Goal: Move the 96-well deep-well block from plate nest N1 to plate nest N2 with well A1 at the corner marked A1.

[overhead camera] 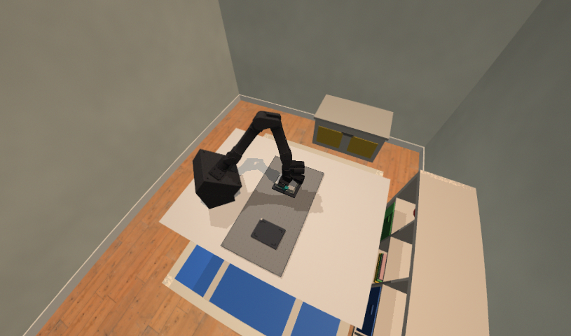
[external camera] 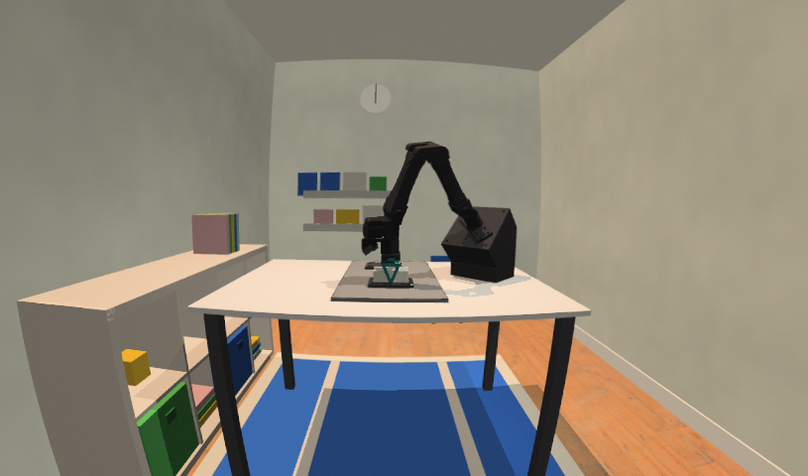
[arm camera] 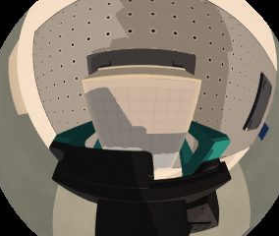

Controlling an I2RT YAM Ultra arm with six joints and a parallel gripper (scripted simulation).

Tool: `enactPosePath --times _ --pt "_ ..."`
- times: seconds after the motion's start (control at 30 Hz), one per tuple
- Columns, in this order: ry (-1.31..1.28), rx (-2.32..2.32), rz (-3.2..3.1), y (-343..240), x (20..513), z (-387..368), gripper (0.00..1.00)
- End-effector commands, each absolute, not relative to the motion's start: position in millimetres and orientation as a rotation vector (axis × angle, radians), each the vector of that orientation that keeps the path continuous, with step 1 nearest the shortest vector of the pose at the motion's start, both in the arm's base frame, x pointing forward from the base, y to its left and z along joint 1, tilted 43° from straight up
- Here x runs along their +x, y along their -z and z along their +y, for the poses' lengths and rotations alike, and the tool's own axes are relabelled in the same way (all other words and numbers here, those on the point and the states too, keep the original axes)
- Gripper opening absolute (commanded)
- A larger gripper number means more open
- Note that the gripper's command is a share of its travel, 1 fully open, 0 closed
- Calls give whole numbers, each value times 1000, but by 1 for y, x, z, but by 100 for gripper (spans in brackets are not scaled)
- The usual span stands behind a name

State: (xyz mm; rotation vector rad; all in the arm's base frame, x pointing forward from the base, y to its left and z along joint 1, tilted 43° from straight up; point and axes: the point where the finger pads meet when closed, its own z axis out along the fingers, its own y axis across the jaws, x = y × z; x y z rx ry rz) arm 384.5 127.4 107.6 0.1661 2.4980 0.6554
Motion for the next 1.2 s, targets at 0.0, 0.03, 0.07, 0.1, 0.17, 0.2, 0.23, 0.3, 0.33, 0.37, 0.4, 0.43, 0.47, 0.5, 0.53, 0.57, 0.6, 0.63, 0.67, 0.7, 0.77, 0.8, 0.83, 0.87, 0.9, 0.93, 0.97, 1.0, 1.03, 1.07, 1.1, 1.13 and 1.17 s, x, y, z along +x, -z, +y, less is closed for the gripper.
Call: enactPosePath --times 0.0,0.03,0.07,0.1,0.17,0.2,0.23,0.3,0.33,0.37,0.4,0.43,0.47,0.5,0.53,0.57,0.6,0.63,0.67,0.7,0.77,0.8,0.83,0.87,0.9,0.93,0.97,1.0,1.03,1.07,1.1,1.13,1.17 --pt "-654 167 2483 -112 387 127 0" --pt "-654 167 2483 -111 387 127 0" --pt "-654 167 2483 -111 387 127 0" --pt "-654 167 2483 -111 387 127 0" --pt "-654 167 2483 -111 387 127 0" --pt "-654 167 2483 -111 387 127 0" --pt "-654 167 2483 -111 387 127 0" --pt "-654 167 2483 -110 387 127 0" --pt "-654 167 2483 -110 387 127 0" --pt "-654 167 2483 -110 387 127 0" --pt "-654 167 2483 -110 388 127 0" --pt "-654 167 2483 -110 388 127 0" --pt "-654 167 2483 -110 388 127 0" --pt "-654 167 2483 -110 388 127 0" --pt "-654 167 2483 -110 388 128 0" --pt "-654 167 2483 -110 388 128 100" --pt "-654 167 2483 -110 388 128 100" --pt "-654 167 2483 -110 388 128 100" --pt "-654 167 2483 -110 388 128 100" --pt "-654 167 2483 -110 388 128 100" --pt "-654 167 2483 -110 388 128 100" --pt "-654 167 2483 -110 388 128 100" --pt "-654 167 2483 -110 388 128 100" --pt "-654 167 2483 -110 388 128 100" --pt "-654 167 2483 -110 388 128 100" --pt "-654 167 2483 -110 388 128 100" --pt "-654 167 2483 -110 388 128 100" --pt "-654 167 2483 -110 388 128 100" --pt "-654 167 2483 -110 388 128 100" --pt "-654 167 2483 -110 388 128 100" --pt "-654 167 2483 -110 388 128 100" --pt "-654 167 2483 -110 388 128 100" --pt "-654 167 2483 -110 388 128 100"
